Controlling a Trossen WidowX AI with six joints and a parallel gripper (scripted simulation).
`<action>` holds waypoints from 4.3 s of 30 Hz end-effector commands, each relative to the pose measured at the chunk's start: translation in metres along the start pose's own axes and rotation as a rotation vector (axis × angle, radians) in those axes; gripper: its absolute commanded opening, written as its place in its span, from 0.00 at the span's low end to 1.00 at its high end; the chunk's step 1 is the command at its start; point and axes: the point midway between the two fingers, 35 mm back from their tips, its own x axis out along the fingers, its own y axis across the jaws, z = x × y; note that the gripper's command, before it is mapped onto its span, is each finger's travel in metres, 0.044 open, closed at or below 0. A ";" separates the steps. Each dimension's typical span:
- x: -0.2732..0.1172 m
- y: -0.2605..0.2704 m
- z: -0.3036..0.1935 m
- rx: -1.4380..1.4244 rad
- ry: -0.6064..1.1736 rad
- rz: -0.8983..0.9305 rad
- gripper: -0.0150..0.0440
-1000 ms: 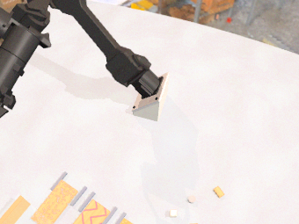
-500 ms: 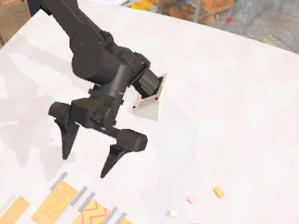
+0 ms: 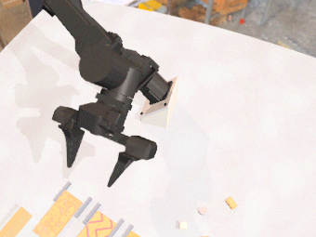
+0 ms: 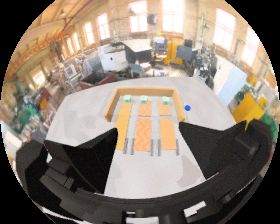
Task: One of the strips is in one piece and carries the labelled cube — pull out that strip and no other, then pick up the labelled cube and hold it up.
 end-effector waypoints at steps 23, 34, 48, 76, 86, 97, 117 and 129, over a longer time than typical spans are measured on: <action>0.098 0.077 -0.006 0.067 0.626 0.043 0.25; 0.128 0.099 -0.043 0.149 0.949 -0.081 0.25; 0.138 0.100 -0.055 0.149 0.949 -0.081 0.25; 0.163 0.100 -0.094 0.148 0.948 -0.083 0.25; 0.166 0.100 -0.102 0.148 0.948 -0.084 0.25; 0.166 0.100 -0.102 0.148 0.948 -0.084 0.25; 0.168 0.100 -0.103 0.148 0.948 -0.084 0.25; 0.169 0.100 -0.104 0.148 0.948 -0.084 0.25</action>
